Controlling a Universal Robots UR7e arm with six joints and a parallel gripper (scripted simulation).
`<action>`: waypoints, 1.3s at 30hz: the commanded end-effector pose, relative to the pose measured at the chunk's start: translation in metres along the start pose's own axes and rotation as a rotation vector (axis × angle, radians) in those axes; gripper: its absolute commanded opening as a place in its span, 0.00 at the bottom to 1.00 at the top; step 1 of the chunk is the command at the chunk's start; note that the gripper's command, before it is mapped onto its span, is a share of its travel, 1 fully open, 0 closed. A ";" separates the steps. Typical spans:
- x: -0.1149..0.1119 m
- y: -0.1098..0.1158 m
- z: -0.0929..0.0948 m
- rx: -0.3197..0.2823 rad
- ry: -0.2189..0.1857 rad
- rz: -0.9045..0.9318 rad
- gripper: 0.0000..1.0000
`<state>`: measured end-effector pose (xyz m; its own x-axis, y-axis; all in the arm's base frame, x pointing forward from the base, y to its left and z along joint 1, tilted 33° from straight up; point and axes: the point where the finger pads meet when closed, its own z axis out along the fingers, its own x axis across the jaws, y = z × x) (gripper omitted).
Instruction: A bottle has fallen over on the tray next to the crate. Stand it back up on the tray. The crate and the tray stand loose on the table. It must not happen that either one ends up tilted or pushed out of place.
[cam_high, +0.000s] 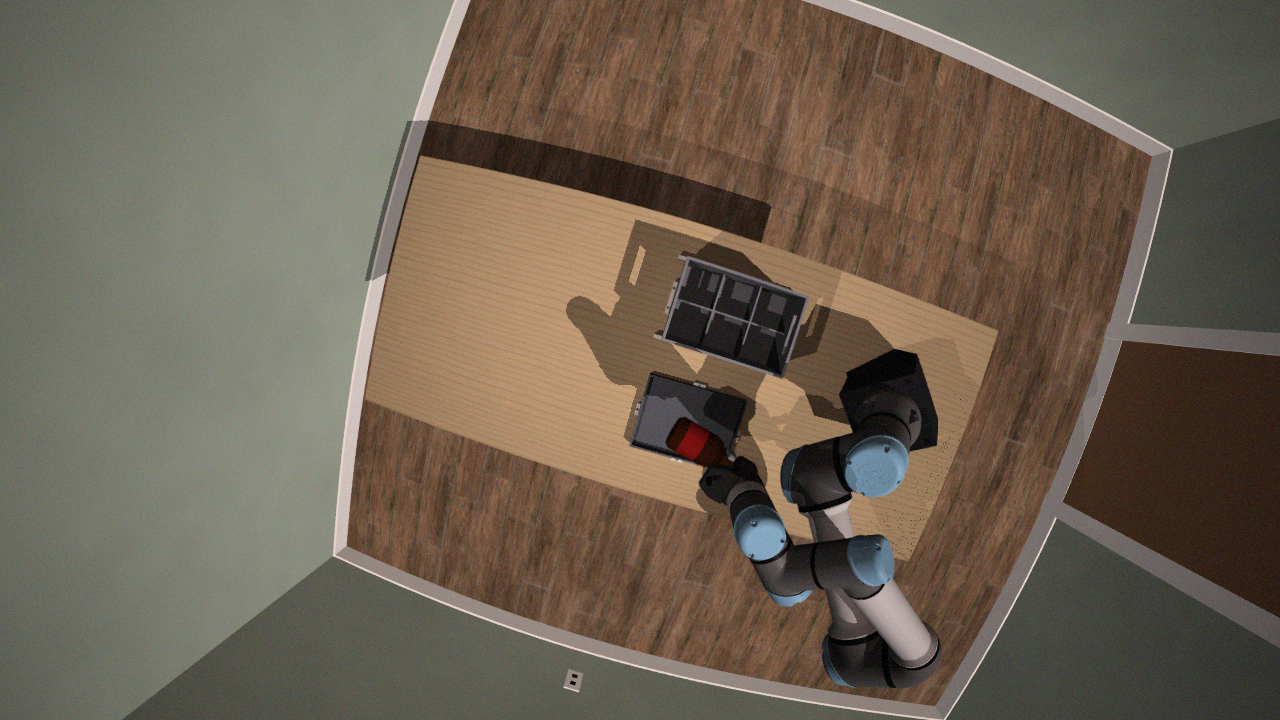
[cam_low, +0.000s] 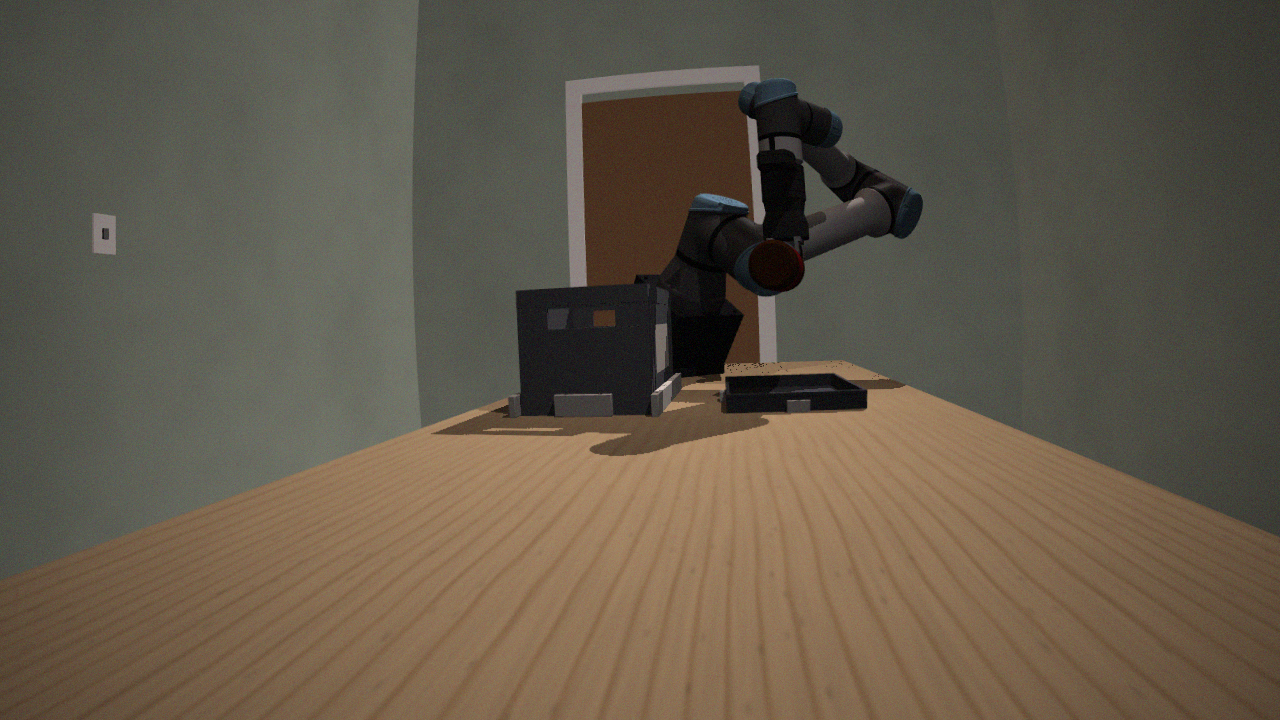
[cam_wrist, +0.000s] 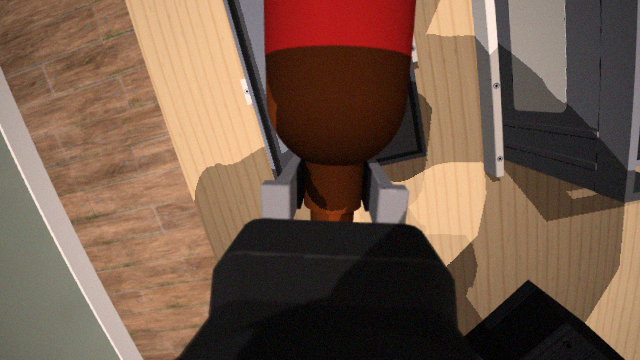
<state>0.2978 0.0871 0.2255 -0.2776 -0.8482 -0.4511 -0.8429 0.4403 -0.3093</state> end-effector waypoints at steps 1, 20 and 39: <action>0.000 0.000 0.000 0.000 0.000 0.000 0.00; 0.000 0.000 0.000 0.000 0.000 0.000 0.00; 0.000 0.000 0.000 0.000 0.000 -0.016 0.00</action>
<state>0.2978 0.0871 0.2255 -0.2723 -0.8510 -0.4490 -0.8446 0.4349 -0.3121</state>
